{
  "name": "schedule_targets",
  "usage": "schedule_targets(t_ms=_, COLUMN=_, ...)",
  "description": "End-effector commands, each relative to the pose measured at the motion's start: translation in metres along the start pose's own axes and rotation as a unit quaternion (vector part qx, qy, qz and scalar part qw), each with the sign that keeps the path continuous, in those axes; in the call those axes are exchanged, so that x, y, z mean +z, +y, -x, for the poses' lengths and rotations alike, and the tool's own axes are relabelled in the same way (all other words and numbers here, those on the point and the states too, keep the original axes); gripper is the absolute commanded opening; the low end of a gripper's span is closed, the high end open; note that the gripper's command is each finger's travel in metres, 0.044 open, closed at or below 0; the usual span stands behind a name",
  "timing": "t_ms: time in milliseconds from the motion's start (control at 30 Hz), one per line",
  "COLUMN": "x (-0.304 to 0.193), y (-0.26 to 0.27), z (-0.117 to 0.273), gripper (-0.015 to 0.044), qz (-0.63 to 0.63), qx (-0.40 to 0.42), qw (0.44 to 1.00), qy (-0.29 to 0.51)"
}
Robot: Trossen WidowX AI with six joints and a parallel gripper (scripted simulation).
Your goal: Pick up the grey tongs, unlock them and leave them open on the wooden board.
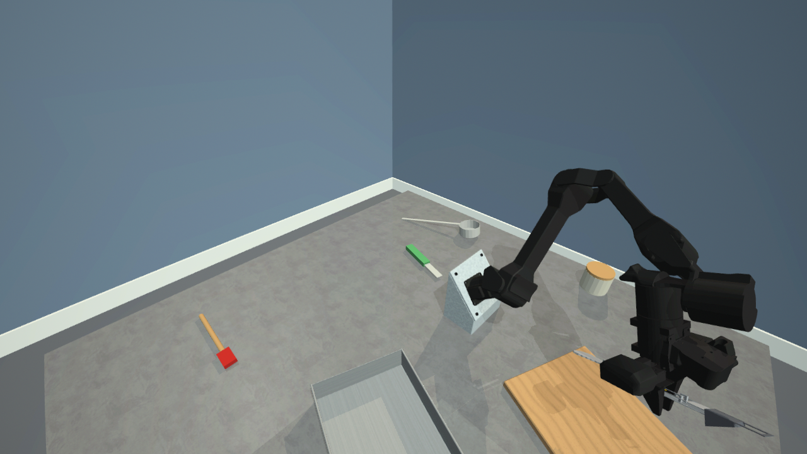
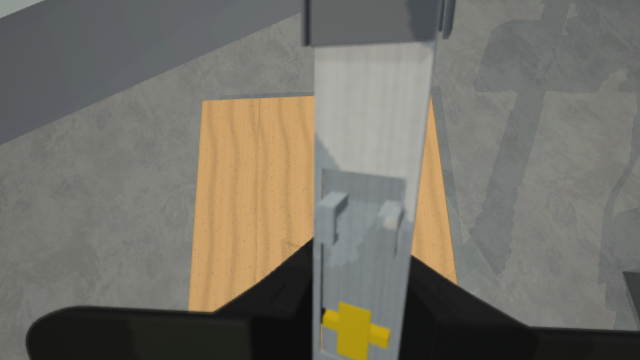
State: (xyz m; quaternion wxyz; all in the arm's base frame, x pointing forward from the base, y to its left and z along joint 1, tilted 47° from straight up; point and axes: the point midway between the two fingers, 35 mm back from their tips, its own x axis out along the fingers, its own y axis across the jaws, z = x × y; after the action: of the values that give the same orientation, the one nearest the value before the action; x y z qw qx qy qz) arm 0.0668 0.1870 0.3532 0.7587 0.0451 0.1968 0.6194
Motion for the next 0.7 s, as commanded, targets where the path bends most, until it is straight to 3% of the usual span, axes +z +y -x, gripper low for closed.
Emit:
schedule_targets(t_ms=0, x=0.0024, y=0.0017, z=-0.0003, gripper=-0.0150, qz=0.007, qx=-0.002, qw=1.000, qy=0.026)
schedule_targets(t_ms=667, x=-0.0047, y=0.0073, z=-0.0043, gripper=-0.0150, qz=0.022, qx=0.006, qw=0.982, qy=0.188)
